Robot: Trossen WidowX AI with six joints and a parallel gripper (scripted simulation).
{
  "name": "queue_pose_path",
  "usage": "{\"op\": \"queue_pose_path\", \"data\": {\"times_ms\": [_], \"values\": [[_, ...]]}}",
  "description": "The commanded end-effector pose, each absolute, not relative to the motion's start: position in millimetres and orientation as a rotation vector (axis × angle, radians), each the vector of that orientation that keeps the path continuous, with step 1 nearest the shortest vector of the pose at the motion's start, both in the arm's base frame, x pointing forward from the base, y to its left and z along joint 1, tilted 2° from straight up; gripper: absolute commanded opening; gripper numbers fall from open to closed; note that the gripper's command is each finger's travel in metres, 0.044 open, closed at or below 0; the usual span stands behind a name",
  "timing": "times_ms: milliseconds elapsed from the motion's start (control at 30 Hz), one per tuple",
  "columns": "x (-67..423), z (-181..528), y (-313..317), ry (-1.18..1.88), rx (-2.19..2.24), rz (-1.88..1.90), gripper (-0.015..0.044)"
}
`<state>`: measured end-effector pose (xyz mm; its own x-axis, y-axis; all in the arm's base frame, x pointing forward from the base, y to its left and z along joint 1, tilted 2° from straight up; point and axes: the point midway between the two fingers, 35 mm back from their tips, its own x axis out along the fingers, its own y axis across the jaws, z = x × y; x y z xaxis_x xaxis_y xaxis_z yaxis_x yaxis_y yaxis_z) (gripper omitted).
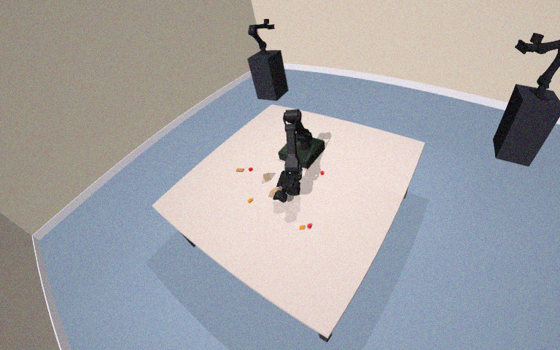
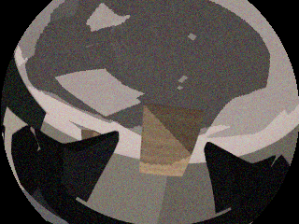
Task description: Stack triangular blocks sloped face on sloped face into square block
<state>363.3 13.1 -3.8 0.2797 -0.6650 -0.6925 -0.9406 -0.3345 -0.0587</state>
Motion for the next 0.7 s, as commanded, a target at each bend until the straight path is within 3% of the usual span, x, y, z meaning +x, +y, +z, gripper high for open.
{"op": "queue_pose_path", "data": {"times_ms": [0, 333, 600, 667], "values": [[363.5, -3.8, 14.2, 1.429, -2.107, 0.791, 0.044], [363.7, -3.7, 13.6, 1.436, -2.094, 0.792, 0.0177], [363.7, -3.7, 13.6, 1.436, -2.094, 0.792, 0.0124], [363.7, -3.7, 13.6, 1.436, -2.094, 0.792, 0.0072]]}}
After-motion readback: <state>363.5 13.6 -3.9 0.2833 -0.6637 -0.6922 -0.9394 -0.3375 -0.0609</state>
